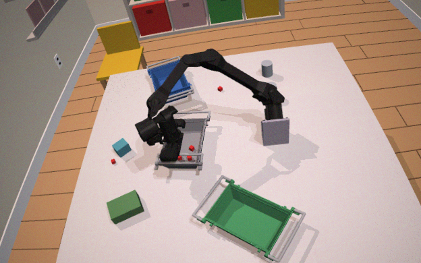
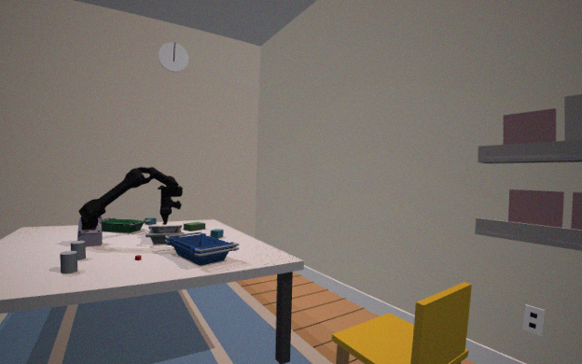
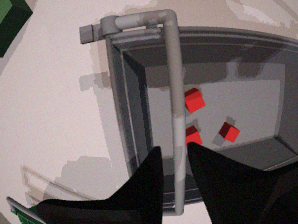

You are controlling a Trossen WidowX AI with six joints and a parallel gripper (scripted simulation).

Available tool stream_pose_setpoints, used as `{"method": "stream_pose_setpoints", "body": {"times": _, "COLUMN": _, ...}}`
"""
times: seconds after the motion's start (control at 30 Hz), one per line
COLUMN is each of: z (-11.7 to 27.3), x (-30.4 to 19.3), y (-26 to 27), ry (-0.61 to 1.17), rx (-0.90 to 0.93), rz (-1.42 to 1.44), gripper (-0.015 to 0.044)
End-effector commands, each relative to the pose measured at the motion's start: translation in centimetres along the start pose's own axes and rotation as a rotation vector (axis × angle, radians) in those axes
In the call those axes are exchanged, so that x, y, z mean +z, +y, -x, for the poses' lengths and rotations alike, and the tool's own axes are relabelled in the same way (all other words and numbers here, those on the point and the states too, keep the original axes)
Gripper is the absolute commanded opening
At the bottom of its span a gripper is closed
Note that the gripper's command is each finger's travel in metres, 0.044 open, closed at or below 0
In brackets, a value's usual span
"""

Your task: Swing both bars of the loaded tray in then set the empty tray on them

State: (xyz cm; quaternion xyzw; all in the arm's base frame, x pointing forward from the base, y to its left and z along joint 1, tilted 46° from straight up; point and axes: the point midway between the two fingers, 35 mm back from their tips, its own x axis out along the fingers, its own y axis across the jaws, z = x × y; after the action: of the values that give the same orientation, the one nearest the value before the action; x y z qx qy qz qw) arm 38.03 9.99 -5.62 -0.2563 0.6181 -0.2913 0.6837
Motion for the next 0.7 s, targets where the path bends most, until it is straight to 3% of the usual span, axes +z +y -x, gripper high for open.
{"method": "stream_pose_setpoints", "body": {"times": 0.0, "z": 2.01, "x": -0.02, "y": 0.38, "ry": -0.004, "rx": 0.006, "rz": -0.002, "gripper": 0.0089}}
{"method": "stream_pose_setpoints", "body": {"times": 0.67, "z": 1.16, "x": 0.06, "y": 0.27, "ry": -0.008, "rx": 0.004, "rz": 0.002, "gripper": 0.0089}}
